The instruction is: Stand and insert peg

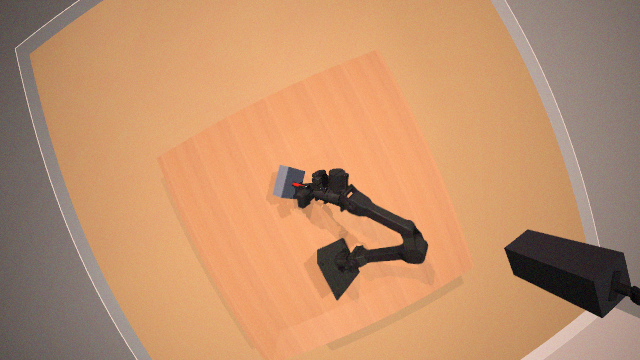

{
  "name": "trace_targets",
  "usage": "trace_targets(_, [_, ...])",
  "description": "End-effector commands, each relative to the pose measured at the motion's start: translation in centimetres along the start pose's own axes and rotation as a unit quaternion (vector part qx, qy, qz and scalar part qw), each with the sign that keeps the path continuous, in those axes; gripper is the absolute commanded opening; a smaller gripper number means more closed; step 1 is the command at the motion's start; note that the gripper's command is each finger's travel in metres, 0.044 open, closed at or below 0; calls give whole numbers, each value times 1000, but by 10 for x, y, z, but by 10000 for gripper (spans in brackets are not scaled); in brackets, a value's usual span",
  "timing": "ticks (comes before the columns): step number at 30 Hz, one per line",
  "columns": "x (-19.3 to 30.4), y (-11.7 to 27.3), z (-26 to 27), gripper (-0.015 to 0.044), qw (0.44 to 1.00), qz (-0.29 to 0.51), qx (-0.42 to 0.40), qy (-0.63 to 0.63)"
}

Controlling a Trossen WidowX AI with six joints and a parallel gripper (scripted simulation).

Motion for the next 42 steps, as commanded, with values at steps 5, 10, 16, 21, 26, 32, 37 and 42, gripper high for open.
trace_targets(5, [0,-6,0,0,1000,2,0,-2])
trace_targets(10, [-1,-9,0,0,1000,2,0,-2])
trace_targets(16, [-1,-11,-1,0,1000,2,0,-2])
trace_targets(21, [-1,-14,-1,0,1000,2,0,-2])
trace_targets(26, [-1,-17,-1,0,1000,2,0,-2])
trace_targets(32, [-1,-19,-1,0,1000,2,0,-2])
trace_targets(37, [0,-21,-1,0,1000,2,0,-2])
trace_targets(42, [-1,-19,-1,0,1000,0,-1,-2])
Point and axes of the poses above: the point midway between the two fingers, 35 mm back from their tips, its own y axis back along the fingers, its own z axis across the jaws, x = y × z, the point moved 6 cm from there along y, back along the fingers, and after that the axes turned 4 degrees about -y, right-handed, at the moved point
